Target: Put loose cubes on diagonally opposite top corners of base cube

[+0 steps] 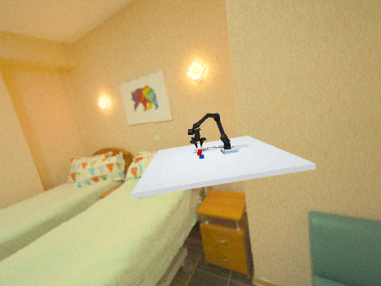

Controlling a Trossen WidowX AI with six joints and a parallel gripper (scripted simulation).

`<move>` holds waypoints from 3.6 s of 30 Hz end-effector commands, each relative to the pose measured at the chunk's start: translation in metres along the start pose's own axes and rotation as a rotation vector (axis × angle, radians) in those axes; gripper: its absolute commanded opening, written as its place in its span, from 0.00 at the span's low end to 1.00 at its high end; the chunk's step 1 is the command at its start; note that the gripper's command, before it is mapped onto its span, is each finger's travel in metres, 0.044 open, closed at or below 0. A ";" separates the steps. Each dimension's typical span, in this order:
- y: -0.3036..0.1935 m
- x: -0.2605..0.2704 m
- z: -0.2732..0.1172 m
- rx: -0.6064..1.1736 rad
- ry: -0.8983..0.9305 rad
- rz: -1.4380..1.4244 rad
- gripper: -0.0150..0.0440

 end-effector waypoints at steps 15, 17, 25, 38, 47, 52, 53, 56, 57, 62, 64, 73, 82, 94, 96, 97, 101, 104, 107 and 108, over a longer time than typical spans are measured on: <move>-0.001 -0.003 0.030 0.004 -0.012 0.003 0.70; -0.001 -0.003 0.033 0.004 -0.012 0.003 0.70; -0.002 -0.003 0.044 0.004 -0.012 0.003 0.70; -0.001 -0.002 0.036 0.004 -0.012 0.003 0.43; 0.002 0.001 0.009 0.004 -0.011 0.003 0.43; 0.002 0.002 -0.007 0.004 -0.011 0.003 0.43; 0.002 0.002 -0.010 0.004 -0.011 0.003 0.43; 0.002 0.003 -0.019 0.004 -0.011 0.003 0.43; 0.002 0.003 -0.023 0.004 -0.011 0.003 0.43; 0.002 0.002 -0.039 0.004 -0.011 0.003 0.43; 0.001 0.002 -0.045 0.004 -0.011 0.003 0.43; -0.001 0.000 -0.066 0.004 -0.011 0.003 0.43; -0.022 0.014 -0.065 0.005 -0.009 -0.077 0.43; -0.057 0.033 -0.064 0.008 -0.006 -0.204 0.43; -0.063 0.035 -0.064 0.009 -0.006 -0.225 0.43; -0.066 0.037 -0.064 0.009 -0.006 -0.235 0.43; -0.078 0.041 -0.063 0.010 -0.005 -0.278 0.43; -0.087 0.045 -0.063 0.011 -0.004 -0.309 0.43; -0.096 0.048 -0.063 0.011 -0.004 -0.341 0.43; -0.099 0.049 -0.063 0.012 -0.003 -0.352 0.43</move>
Point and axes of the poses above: the point midway between the two fingers, 35 mm back from their tips, its own z axis out along the fingers, its own x axis across the jaws, y = z × x, the point moved 3 cm from there along -z, back along the fingers, and after that the axes turned 8 degrees about z, right-handed, at the moved point
